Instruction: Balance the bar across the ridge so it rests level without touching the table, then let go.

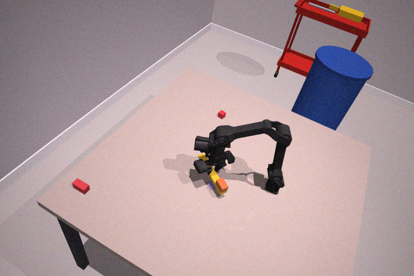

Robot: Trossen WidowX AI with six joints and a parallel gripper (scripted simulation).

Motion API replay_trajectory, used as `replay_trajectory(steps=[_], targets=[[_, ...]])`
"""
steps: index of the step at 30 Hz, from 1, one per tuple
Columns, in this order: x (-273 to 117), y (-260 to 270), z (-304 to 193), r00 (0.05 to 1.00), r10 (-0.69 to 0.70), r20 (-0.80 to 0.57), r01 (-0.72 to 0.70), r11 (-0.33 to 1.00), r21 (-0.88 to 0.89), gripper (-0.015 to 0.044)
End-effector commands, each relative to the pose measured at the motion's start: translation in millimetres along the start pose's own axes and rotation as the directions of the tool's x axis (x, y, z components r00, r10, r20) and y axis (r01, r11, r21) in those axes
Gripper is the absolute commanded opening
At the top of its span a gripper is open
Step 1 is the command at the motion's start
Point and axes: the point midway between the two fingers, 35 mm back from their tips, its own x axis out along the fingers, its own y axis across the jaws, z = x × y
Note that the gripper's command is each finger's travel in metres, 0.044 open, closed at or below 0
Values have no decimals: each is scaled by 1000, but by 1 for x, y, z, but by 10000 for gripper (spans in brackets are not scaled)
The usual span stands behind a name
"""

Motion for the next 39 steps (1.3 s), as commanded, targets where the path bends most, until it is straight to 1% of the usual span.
replay_trajectory(steps=[1, 39], targets=[[0, 1, 0, 1000, 4, -2, -4, 1000, 5, 0], [3, 0, 0, 1000, 4, -2, -3, 1000, 5, 0]])
